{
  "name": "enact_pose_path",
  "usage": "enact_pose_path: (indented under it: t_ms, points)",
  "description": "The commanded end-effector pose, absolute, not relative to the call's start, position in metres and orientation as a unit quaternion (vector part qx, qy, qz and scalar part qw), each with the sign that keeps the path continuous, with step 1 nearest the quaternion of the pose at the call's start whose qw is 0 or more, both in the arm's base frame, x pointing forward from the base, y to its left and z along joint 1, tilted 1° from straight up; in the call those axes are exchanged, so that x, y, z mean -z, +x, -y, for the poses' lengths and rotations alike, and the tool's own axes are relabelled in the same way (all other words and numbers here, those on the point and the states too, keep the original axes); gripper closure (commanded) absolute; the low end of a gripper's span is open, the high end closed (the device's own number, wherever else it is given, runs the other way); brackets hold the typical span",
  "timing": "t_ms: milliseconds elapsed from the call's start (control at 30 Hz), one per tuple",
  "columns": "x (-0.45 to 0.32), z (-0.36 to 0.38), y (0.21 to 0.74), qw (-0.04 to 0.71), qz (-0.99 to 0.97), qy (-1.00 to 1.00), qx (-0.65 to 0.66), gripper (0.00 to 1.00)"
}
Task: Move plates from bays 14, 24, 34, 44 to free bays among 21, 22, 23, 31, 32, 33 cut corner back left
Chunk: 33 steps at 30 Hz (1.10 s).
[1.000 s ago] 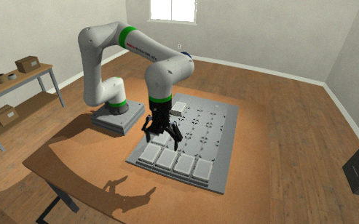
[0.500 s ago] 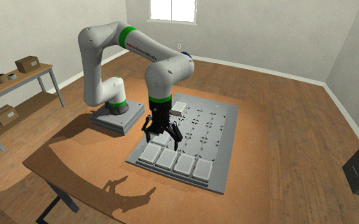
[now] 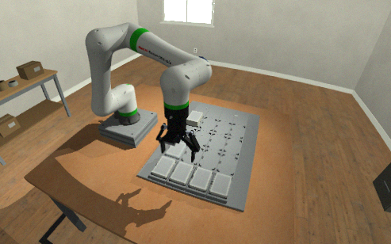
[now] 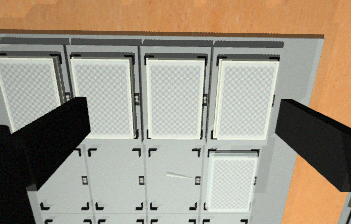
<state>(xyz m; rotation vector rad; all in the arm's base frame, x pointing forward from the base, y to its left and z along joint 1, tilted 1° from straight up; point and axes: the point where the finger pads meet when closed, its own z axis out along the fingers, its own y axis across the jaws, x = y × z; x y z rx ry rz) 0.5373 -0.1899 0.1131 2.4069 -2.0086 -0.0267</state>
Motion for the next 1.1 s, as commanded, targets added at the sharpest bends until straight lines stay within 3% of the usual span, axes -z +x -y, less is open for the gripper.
enact_pose_path:
  t_ms: [0,1067]
  points:
    - [-0.113,0.175,0.535,0.003,0.641,0.768,0.007,0.0]
    - [-0.104,0.065,0.515,0.003,0.641,0.768,0.007,0.0]
